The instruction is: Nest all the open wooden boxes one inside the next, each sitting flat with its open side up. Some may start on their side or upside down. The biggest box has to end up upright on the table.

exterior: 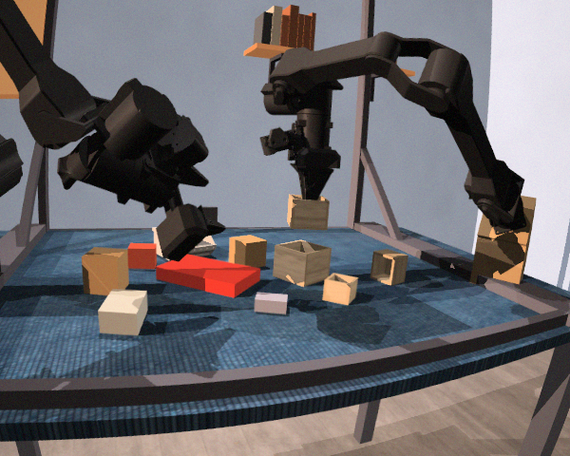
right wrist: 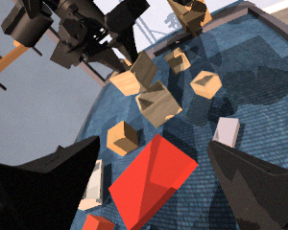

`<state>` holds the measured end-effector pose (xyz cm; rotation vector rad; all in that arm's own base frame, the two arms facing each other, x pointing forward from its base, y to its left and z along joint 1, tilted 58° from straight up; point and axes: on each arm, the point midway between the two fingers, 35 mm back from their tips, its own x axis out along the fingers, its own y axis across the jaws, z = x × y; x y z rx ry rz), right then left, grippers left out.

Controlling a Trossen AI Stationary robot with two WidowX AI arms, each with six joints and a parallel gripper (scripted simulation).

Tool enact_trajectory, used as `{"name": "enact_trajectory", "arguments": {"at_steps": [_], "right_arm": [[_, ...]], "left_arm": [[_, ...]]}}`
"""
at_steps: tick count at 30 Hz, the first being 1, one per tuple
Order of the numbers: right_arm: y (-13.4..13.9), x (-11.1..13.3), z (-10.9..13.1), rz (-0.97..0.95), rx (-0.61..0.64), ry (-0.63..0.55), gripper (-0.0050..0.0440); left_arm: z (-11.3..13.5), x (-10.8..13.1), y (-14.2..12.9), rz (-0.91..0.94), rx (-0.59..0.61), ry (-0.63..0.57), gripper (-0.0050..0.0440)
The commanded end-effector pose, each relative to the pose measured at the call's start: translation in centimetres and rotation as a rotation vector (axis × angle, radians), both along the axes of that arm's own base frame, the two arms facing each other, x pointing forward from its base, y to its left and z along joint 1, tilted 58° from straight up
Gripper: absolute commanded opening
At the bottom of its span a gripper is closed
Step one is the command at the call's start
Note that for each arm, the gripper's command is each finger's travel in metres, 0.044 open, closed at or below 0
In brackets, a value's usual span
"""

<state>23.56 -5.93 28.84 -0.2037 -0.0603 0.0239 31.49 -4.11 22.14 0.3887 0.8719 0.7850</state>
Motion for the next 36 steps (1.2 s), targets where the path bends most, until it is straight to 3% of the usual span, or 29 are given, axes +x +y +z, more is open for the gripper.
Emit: {"name": "enact_trajectory", "arguments": {"at_steps": [1, 12, 14, 26, 36], "right_arm": [[0.2, -1.7, 1.3, 0.032, -0.157, -0.108, 0.04], [1.2, -4.1, 2.1, 0.036, -0.444, -0.203, 0.04], [1.2, -4.1, 2.1, 0.036, -0.444, -0.203, 0.04], [2.5, -5.8, 1.9, 0.035, -0.736, -0.242, 0.04], [2.6, -5.9, 2.2, 0.034, -0.756, -0.247, 0.04]], "left_arm": [[0.3, 0.1, -0.3, -0.004, -0.004, -0.013, 0.0265], [0.3, 0.1, -0.3, -0.004, -0.004, -0.013, 0.0265], [0.3, 0.1, -0.3, -0.004, -0.004, -0.013, 0.0265], [0.3, 0.1, -0.3, -0.004, -0.004, -0.013, 0.0265], [0.3, 0.1, -0.3, -0.004, -0.004, -0.013, 0.0265]]}}
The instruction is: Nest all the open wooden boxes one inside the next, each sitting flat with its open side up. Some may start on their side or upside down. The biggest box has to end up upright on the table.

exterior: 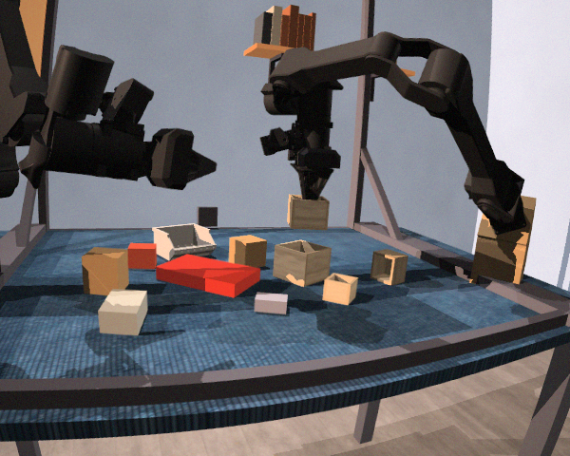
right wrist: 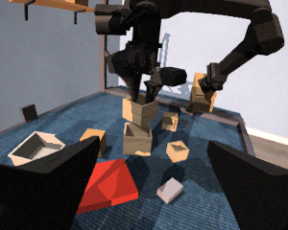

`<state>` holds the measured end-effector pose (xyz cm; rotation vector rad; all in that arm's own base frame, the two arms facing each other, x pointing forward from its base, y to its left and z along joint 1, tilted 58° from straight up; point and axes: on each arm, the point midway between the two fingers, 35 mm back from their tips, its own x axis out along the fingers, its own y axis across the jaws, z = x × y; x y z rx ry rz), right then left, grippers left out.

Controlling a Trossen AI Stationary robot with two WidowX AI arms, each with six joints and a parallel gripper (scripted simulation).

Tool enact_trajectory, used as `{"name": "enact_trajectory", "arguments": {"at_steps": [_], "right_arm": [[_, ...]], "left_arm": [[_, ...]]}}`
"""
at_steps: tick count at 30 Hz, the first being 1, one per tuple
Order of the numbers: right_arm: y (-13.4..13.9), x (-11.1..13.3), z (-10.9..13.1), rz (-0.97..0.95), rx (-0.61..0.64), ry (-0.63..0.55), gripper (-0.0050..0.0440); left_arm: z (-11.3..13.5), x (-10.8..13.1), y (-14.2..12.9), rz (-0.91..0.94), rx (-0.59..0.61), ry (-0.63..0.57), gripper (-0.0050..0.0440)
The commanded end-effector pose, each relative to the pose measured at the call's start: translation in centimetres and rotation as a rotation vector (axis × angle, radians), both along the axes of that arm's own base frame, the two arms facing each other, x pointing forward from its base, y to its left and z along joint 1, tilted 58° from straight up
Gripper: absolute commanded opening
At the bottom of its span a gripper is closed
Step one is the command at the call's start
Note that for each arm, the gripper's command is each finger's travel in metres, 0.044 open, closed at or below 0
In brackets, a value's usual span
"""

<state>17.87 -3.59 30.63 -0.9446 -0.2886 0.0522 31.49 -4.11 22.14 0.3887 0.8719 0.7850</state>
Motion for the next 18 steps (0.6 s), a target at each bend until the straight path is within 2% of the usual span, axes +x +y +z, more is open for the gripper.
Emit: {"name": "enact_trajectory", "arguments": {"at_steps": [1, 5, 10, 12, 18], "right_arm": [[0.26, -0.23, 0.38, 0.006, -0.017, -0.011, 0.04], [0.26, -0.23, 0.38, 0.006, -0.017, -0.011, 0.04], [0.26, -0.23, 0.38, 0.006, -0.017, -0.011, 0.04], [0.26, -0.23, 0.38, 0.006, -0.017, -0.011, 0.04], [0.26, -0.23, 0.38, 0.006, -0.017, -0.011, 0.04]], "left_arm": [[0.31, 0.12, -0.28, -0.004, -0.004, -0.013, 0.0265], [0.3, 0.27, -0.48, -0.038, 0.021, 0.031, 0.0265], [0.37, 0.14, -0.35, -0.126, 0.086, 0.155, 0.0265], [0.37, 0.14, -0.35, -0.126, 0.086, 0.155, 0.0265], [0.32, 0.12, -0.34, -0.237, 0.17, 0.313, 0.0265]]}}
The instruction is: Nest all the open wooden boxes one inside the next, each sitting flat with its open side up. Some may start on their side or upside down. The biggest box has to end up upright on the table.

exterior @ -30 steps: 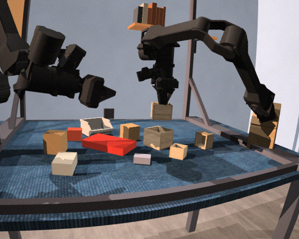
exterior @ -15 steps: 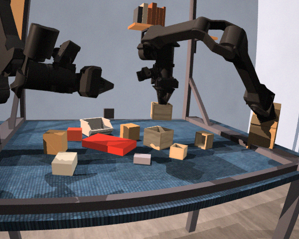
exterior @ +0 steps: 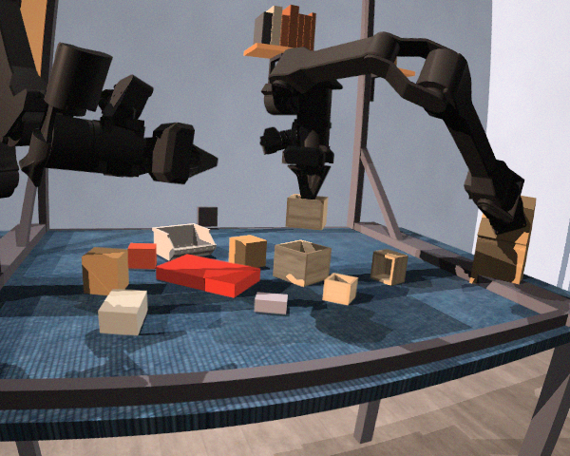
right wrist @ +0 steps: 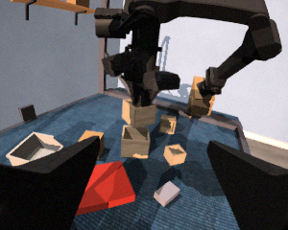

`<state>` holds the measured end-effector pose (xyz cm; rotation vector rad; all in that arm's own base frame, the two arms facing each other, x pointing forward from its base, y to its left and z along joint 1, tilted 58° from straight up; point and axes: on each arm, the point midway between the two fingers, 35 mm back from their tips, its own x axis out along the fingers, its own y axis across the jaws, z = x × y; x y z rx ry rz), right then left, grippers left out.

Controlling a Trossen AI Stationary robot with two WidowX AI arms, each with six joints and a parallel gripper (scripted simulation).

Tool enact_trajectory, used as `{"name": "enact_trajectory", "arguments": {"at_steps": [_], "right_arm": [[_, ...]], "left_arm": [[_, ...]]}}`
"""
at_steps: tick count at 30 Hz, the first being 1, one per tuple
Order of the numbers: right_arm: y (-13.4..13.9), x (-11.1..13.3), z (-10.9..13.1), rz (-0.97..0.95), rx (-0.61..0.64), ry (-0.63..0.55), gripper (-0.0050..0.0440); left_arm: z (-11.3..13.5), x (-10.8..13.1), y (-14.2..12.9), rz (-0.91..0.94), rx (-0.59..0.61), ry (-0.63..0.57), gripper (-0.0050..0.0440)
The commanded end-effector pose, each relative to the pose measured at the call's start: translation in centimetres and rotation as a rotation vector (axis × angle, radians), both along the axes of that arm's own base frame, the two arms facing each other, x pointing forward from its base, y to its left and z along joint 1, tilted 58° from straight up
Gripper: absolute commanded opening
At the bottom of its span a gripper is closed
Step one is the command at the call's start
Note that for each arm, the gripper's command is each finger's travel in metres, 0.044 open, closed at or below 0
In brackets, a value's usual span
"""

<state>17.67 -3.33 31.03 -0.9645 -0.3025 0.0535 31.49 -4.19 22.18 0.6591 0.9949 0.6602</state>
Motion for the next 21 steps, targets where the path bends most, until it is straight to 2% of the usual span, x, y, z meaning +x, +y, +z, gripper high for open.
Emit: {"name": "enact_trajectory", "arguments": {"at_steps": [1, 9, 11, 21], "right_arm": [[0.0, -0.02, -0.03, 0.001, 0.003, 0.002, 0.04], [0.0, -0.02, -0.03, 0.001, 0.003, 0.002, 0.04], [0.0, -0.02, -0.03, 0.001, 0.003, 0.002, 0.04], [0.0, -0.02, -0.03, 0.001, 0.003, 0.002, 0.04]], "left_arm": [[0.28, 0.11, -0.26, -0.099, 0.057, 0.112, 0.0265], [0.28, 0.11, -0.25, -0.246, 0.168, 0.32, 0.0265], [0.28, 0.11, -0.25, -0.246, 0.168, 0.32, 0.0265], [0.28, 0.11, -0.25, -0.429, 0.306, 0.581, 0.0265]]}}
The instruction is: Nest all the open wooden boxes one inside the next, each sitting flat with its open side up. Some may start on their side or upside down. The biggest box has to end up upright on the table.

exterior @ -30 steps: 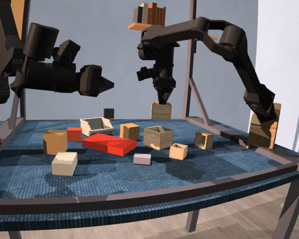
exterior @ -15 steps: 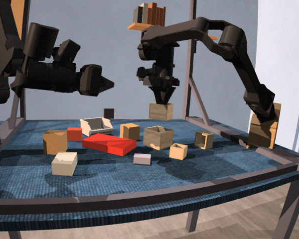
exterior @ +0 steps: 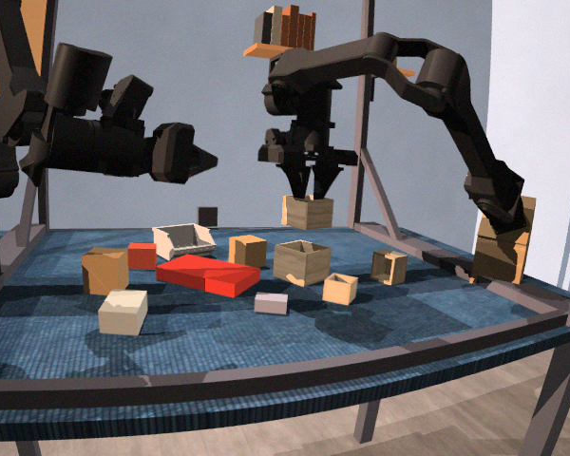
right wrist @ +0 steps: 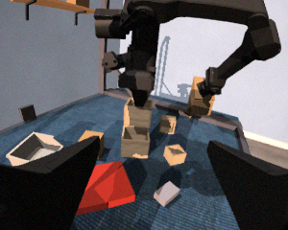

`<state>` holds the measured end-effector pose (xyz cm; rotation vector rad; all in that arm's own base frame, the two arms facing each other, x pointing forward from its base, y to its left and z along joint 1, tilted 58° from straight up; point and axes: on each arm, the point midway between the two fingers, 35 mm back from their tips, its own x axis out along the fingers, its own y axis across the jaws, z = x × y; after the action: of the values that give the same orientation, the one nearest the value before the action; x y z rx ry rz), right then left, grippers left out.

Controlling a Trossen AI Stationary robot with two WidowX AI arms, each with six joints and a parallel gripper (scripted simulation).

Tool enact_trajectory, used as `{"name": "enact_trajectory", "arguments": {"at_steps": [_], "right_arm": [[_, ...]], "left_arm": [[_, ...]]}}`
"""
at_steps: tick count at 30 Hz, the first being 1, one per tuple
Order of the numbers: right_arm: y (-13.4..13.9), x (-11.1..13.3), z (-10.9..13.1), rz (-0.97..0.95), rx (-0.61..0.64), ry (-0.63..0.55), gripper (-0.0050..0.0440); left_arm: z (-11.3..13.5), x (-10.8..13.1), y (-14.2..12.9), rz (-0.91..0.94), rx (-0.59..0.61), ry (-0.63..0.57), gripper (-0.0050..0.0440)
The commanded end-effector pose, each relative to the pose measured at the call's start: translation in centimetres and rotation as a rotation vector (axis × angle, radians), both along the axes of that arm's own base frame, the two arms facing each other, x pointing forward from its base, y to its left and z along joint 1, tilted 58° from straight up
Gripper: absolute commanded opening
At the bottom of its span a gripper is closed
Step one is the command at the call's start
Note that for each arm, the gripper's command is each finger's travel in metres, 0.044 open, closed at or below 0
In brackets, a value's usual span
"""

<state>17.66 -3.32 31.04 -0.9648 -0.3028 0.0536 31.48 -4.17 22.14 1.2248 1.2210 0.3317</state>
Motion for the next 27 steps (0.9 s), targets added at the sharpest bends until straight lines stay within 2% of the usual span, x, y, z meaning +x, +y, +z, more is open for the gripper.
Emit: {"name": "enact_trajectory", "arguments": {"at_steps": [1, 5, 7, 22, 24, 27], "right_arm": [[-0.01, -0.02, -0.04, 0.001, 0.003, 0.002, 0.04], [-0.01, -0.02, -0.04, 0.001, 0.003, 0.002, 0.04], [-0.01, -0.02, -0.04, 0.001, 0.003, 0.002, 0.04], [-0.01, -0.02, -0.04, 0.001, 0.003, 0.002, 0.04], [-0.01, -0.02, -0.04, 0.001, 0.003, 0.002, 0.04], [-0.01, -0.02, -0.04, 0.001, 0.003, 0.002, 0.04]], "left_arm": [[0.32, 0.13, -0.27, -0.11, 0.056, 0.12, 0.0265], [0.32, 0.13, -0.27, -0.183, 0.111, 0.224, 0.0265], [0.32, 0.13, -0.27, -0.183, 0.111, 0.224, 0.0265], [0.32, 0.13, -0.26, -0.458, 0.319, 0.617, 0.0265], [0.32, 0.13, -0.26, -0.458, 0.319, 0.617, 0.0265], [0.32, 0.13, -0.26, -0.512, 0.36, 0.695, 0.0265]]}}
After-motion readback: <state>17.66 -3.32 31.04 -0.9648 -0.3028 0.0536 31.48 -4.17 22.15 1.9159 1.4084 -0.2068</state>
